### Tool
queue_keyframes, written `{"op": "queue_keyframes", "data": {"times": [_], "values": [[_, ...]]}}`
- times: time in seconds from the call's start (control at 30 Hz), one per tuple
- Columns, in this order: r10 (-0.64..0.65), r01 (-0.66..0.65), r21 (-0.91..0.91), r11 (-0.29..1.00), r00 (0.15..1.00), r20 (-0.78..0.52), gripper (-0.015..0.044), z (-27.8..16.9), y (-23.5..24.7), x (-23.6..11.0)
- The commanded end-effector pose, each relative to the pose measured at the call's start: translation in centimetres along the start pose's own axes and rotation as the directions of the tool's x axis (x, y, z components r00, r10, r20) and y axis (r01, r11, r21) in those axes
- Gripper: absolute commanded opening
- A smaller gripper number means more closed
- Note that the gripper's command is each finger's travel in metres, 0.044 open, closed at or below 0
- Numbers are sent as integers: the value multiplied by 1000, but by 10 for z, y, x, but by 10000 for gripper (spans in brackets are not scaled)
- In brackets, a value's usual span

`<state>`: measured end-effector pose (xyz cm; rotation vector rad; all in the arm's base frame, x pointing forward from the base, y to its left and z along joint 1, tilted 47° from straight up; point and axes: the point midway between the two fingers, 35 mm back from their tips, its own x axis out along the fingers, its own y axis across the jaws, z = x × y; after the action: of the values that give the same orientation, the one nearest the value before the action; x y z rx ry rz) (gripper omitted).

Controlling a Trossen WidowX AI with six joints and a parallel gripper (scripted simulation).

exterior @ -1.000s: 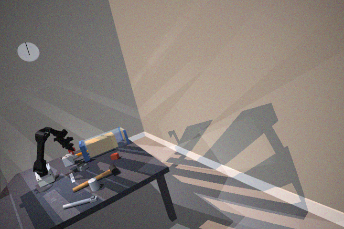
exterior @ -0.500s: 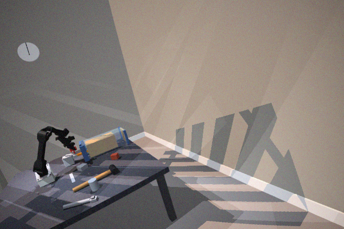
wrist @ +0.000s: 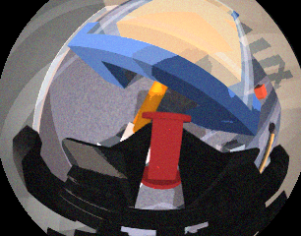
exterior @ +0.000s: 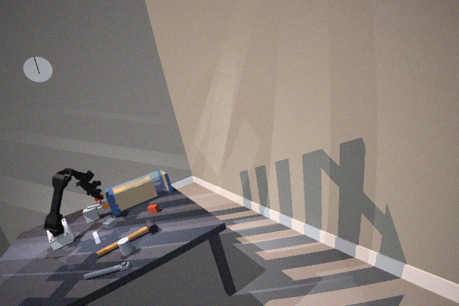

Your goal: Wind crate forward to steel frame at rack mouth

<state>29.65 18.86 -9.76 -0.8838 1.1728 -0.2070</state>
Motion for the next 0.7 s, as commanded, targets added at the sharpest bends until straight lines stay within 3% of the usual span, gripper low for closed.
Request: {"op": "queue_keyframes", "data": {"times": [0.0, 0.67], "values": [[18, -18, 10, 1000, 1000, 4, 0, 6, 12, 2], [20, -20, 11, 1000, 1000, 5, 0, 17, 42, 6]]}}
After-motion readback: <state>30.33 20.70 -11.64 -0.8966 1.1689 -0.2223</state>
